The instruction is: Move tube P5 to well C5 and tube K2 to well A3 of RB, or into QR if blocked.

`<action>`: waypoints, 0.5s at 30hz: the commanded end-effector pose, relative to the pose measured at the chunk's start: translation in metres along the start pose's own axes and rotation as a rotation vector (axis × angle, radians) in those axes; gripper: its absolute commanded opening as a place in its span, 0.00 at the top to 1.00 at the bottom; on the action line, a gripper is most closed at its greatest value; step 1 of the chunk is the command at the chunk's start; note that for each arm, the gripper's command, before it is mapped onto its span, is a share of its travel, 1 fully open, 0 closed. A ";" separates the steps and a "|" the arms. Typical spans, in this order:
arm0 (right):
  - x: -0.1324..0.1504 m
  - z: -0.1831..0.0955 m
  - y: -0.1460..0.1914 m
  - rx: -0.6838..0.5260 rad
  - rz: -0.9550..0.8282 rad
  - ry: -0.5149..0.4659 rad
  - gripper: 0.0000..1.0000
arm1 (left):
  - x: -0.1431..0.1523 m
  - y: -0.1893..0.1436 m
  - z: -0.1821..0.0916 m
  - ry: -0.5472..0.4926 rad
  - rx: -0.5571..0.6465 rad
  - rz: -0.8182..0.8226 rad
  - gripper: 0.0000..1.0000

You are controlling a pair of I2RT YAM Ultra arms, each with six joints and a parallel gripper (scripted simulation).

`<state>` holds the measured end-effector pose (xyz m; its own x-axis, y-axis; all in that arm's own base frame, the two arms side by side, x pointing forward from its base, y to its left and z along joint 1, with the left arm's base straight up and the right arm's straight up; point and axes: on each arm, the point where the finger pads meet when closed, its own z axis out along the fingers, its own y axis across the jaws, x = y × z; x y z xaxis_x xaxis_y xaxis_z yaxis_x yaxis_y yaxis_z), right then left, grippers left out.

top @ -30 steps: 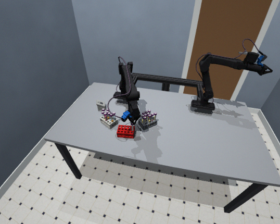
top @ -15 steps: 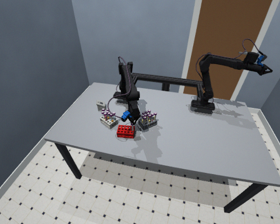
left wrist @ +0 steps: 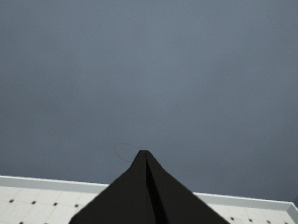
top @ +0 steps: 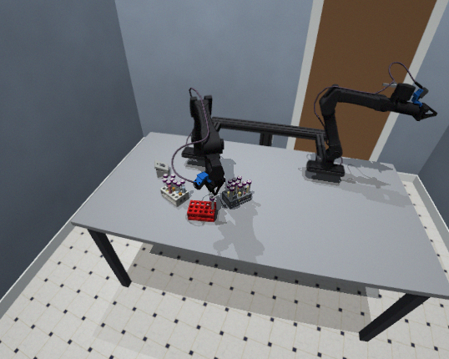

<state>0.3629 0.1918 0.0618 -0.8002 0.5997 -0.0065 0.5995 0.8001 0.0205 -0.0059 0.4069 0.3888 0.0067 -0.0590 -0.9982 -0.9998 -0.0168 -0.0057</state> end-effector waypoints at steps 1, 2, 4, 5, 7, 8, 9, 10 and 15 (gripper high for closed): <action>-0.007 -0.021 -0.004 -0.007 0.008 -0.015 0.70 | -0.026 0.001 -0.011 -0.059 0.001 0.006 1.00; -0.006 -0.024 -0.005 -0.009 0.008 -0.015 0.70 | -0.026 0.001 -0.011 -0.059 0.001 0.006 1.00; -0.006 -0.029 -0.006 -0.009 0.008 -0.015 0.70 | -0.026 0.001 -0.011 -0.059 0.001 0.006 1.00; -0.006 -0.032 -0.006 -0.009 0.008 -0.015 0.70 | -0.026 0.001 -0.011 -0.059 0.001 0.006 1.00; -0.006 -0.037 -0.005 -0.009 0.008 -0.015 0.70 | -0.026 0.001 -0.011 -0.059 0.001 0.006 1.00; -0.006 -0.037 -0.006 -0.001 0.008 -0.011 0.70 | -0.026 0.001 -0.011 -0.059 0.001 0.006 1.00; -0.006 -0.038 -0.005 0.003 0.008 -0.009 0.70 | -0.026 0.001 -0.011 -0.059 0.001 0.006 1.00; -0.006 -0.040 -0.005 0.003 0.008 -0.010 0.70 | -0.026 0.001 -0.011 -0.059 0.001 0.006 1.00; -0.006 -0.056 -0.006 -0.009 0.008 -0.015 0.70 | -0.026 0.001 -0.011 -0.059 0.001 0.006 1.00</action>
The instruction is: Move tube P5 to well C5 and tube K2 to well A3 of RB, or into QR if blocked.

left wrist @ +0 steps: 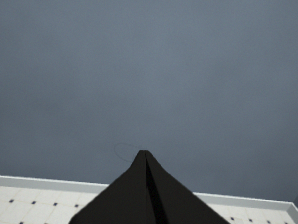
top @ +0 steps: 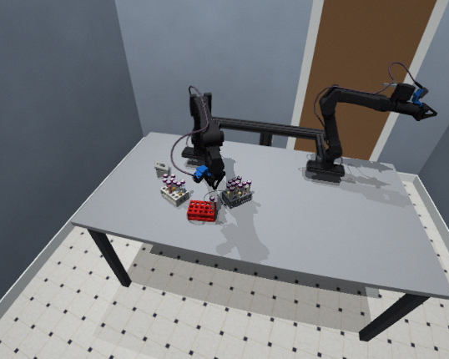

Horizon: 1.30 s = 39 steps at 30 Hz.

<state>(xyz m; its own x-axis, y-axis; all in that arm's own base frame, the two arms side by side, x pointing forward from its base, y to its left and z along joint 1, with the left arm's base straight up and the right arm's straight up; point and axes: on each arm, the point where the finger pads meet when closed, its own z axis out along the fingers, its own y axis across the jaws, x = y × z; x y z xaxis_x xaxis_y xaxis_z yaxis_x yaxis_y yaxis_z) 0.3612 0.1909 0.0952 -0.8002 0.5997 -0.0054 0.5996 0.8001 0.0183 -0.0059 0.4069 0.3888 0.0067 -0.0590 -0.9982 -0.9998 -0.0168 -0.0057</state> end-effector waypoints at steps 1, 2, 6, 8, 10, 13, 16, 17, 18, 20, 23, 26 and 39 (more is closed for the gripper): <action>-0.006 -0.023 -0.005 -0.011 0.008 -0.016 0.70 | -0.026 0.001 -0.011 -0.059 0.001 0.006 1.00; -0.006 -0.014 -0.006 0.015 0.008 -0.004 0.70 | -0.026 0.001 -0.011 -0.059 0.001 0.006 1.00; 0.001 -0.015 -0.027 0.027 -0.061 0.004 0.70 | -0.026 0.001 -0.011 -0.059 0.001 0.006 1.00; 0.000 -0.014 -0.033 0.005 -0.128 -0.009 0.70 | -0.026 0.001 -0.011 -0.059 0.001 0.006 1.00; 0.003 -0.014 -0.045 0.006 -0.195 -0.009 0.70 | -0.026 0.001 -0.011 -0.059 0.001 0.006 1.00; 0.007 -0.012 -0.064 0.006 -0.295 -0.007 0.70 | -0.026 0.001 -0.011 -0.059 0.001 0.006 1.00; 0.012 -0.011 -0.082 0.004 -0.395 -0.004 0.70 | -0.026 0.001 -0.011 -0.059 0.001 0.006 1.00; 0.012 -0.011 -0.082 0.004 -0.395 -0.004 0.70 | -0.026 0.001 -0.011 -0.059 0.001 0.006 1.00; 0.012 -0.011 -0.082 0.004 -0.395 -0.004 0.70 | -0.026 0.001 -0.011 -0.059 0.001 0.006 1.00; 0.015 -0.011 -0.095 0.003 -0.461 -0.002 0.70 | -0.026 0.001 -0.011 -0.059 0.001 0.006 1.00; 0.017 -0.010 -0.106 0.003 -0.561 -0.002 0.70 | -0.026 0.001 -0.011 -0.059 0.001 0.006 1.00; 0.017 -0.010 -0.106 0.003 -0.661 -0.002 0.70 | -0.026 0.001 -0.011 -0.059 0.001 0.006 1.00; 0.015 -0.009 -0.103 0.004 -1.028 0.001 0.70 | -0.026 0.001 -0.011 -0.059 0.001 0.006 1.00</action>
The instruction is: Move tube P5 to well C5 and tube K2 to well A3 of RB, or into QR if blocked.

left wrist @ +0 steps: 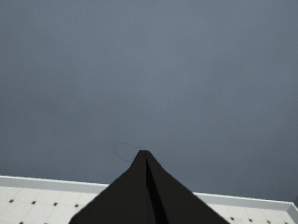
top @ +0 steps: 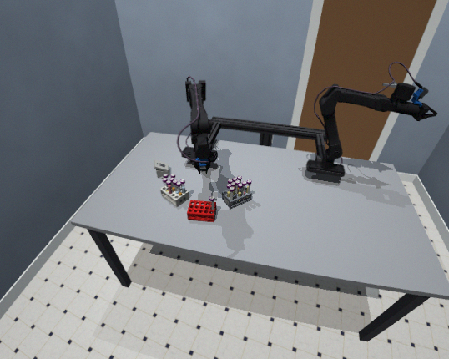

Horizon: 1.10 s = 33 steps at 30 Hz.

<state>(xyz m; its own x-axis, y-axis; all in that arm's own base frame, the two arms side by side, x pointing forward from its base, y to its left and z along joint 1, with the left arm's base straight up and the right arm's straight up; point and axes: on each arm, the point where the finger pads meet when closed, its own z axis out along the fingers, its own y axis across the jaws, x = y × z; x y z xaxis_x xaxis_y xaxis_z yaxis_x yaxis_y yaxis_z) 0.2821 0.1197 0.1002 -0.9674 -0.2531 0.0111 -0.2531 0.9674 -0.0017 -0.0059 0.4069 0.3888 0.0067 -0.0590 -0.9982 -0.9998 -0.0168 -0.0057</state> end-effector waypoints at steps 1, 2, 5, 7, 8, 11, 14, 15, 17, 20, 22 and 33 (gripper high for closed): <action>-0.005 -0.002 -0.003 -0.004 -0.162 -0.027 0.70 | -0.026 0.001 -0.011 -0.059 0.001 0.006 1.00; -0.005 -0.002 -0.003 -0.003 -0.196 -0.027 0.70 | -0.026 0.001 -0.011 -0.059 0.001 0.006 1.00; -0.006 -0.002 -0.003 -0.002 -0.296 -0.028 0.70 | -0.026 0.001 -0.011 -0.059 0.001 0.006 1.00; -0.006 -0.002 -0.003 -0.001 -0.362 -0.028 0.70 | -0.026 0.001 -0.011 -0.059 0.001 0.006 1.00; -0.006 -0.002 -0.003 -0.001 -0.396 -0.028 0.70 | -0.026 0.001 -0.011 -0.059 0.001 0.006 1.00; -0.006 -0.002 -0.003 0.001 -0.496 -0.028 0.70 | -0.026 0.001 -0.011 -0.059 0.001 0.006 1.00; -0.006 -0.002 -0.003 0.001 -0.529 -0.027 0.70 | -0.026 0.001 -0.011 -0.059 0.001 0.006 1.00; -0.006 -0.002 -0.003 0.002 -0.562 -0.027 0.70 | -0.026 0.001 -0.011 -0.059 0.001 0.006 1.00; -0.006 -0.002 -0.003 0.002 -0.629 -0.027 0.70 | -0.026 0.001 -0.011 -0.059 0.001 0.006 1.00; -0.006 -0.002 -0.003 0.004 -0.729 -0.027 0.70 | -0.026 0.001 -0.011 -0.059 0.001 0.006 1.00; -0.006 -0.002 -0.003 0.005 -0.796 -0.027 0.70 | -0.026 0.001 -0.011 -0.059 0.001 0.006 1.00; -0.006 -0.002 -0.003 0.007 -1.096 -0.025 0.70 | -0.026 0.001 -0.011 -0.059 0.001 0.006 1.00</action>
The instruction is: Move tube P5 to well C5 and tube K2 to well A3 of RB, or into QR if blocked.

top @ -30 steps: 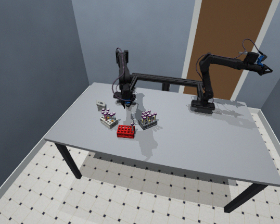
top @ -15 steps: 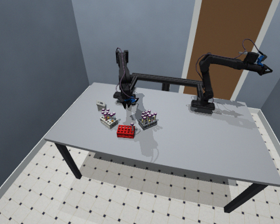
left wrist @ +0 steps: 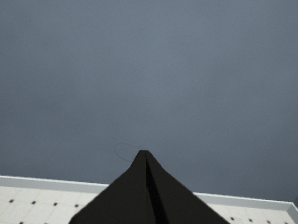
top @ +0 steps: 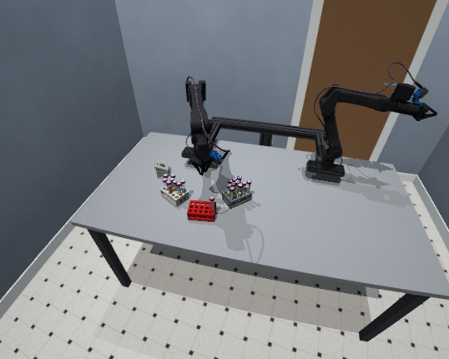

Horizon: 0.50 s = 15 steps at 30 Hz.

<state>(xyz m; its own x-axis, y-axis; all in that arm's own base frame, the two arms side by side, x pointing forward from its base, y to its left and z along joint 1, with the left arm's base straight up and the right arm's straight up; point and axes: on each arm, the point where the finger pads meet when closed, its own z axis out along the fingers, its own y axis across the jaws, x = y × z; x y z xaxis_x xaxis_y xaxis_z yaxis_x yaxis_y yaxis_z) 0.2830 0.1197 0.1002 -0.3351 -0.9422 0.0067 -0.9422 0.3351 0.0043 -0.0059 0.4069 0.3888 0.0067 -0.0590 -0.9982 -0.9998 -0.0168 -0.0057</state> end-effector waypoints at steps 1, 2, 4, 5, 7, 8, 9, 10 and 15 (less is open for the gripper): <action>-0.001 -0.002 -0.005 0.013 -0.156 -0.017 0.70 | -0.026 0.001 -0.011 -0.059 0.001 0.006 1.00; -0.001 -0.002 -0.005 0.013 -0.189 -0.017 0.70 | -0.026 0.001 -0.011 -0.059 0.001 0.006 1.00; -0.001 -0.002 -0.005 0.014 -0.256 -0.016 0.70 | -0.026 0.001 -0.011 -0.059 0.001 0.006 1.00; -0.001 -0.002 -0.005 0.014 -0.289 -0.016 0.70 | -0.026 0.001 -0.011 -0.059 0.001 0.006 1.00; -0.001 -0.002 -0.005 0.014 -0.328 -0.015 0.70 | -0.026 0.001 -0.011 -0.059 0.001 0.006 1.00; -0.001 -0.002 -0.005 0.014 -0.328 -0.015 0.70 | -0.026 0.001 -0.011 -0.059 0.001 0.006 1.00; -0.008 -0.002 0.003 0.013 -0.348 -0.015 0.70 | -0.026 0.001 -0.011 -0.059 0.001 0.006 1.00; -0.012 -0.002 0.008 0.012 -0.348 -0.015 0.70 | -0.026 0.001 -0.011 -0.059 0.001 0.006 1.00; -0.027 -0.002 0.019 0.008 -0.334 -0.018 0.70 | -0.026 0.001 -0.011 -0.059 0.001 0.006 1.00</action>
<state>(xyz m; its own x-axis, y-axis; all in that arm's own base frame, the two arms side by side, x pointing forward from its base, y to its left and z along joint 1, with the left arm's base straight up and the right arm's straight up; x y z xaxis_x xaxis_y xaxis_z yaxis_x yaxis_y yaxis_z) 0.2739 0.1399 0.1002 -0.0083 -1.0000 0.0048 -1.0000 0.0083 0.0048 -0.0059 0.4069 0.3888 0.0067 -0.0590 -0.9982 -0.9998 -0.0168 -0.0057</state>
